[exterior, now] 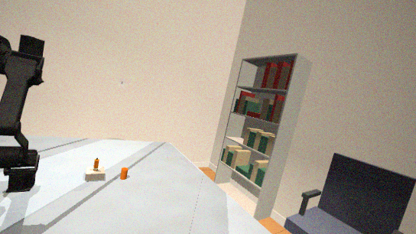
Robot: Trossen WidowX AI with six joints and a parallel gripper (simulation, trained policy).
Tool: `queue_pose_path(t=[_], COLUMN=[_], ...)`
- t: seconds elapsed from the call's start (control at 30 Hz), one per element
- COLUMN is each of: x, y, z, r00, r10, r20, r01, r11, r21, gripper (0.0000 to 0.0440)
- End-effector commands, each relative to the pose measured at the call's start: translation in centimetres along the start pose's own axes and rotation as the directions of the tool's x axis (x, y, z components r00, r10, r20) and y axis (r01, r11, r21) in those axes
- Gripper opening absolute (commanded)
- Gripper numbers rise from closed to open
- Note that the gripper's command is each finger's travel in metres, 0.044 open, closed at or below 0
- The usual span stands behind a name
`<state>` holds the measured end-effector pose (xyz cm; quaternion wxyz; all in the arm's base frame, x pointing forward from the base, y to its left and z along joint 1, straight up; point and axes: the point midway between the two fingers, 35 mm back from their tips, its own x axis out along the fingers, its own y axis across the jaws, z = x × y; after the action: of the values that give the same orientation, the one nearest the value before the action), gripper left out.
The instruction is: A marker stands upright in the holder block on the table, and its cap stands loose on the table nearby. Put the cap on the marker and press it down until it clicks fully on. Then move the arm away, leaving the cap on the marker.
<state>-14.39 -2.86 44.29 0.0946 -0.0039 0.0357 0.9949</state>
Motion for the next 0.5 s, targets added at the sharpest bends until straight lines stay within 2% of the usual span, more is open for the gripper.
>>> queue_pose_path(t=[0.0, 0.47], x=[0.3, 0.9], y=[-1.4, -5.4], z=[-0.4, -1.6], r00=[0.999, 0.989], r10=[-0.033, -0.125], r20=[-0.018, -0.082], r01=[0.034, 0.132], r11=[0.999, 0.987], r21=[0.025, 0.091], gripper=[0.0307, 0.0316])
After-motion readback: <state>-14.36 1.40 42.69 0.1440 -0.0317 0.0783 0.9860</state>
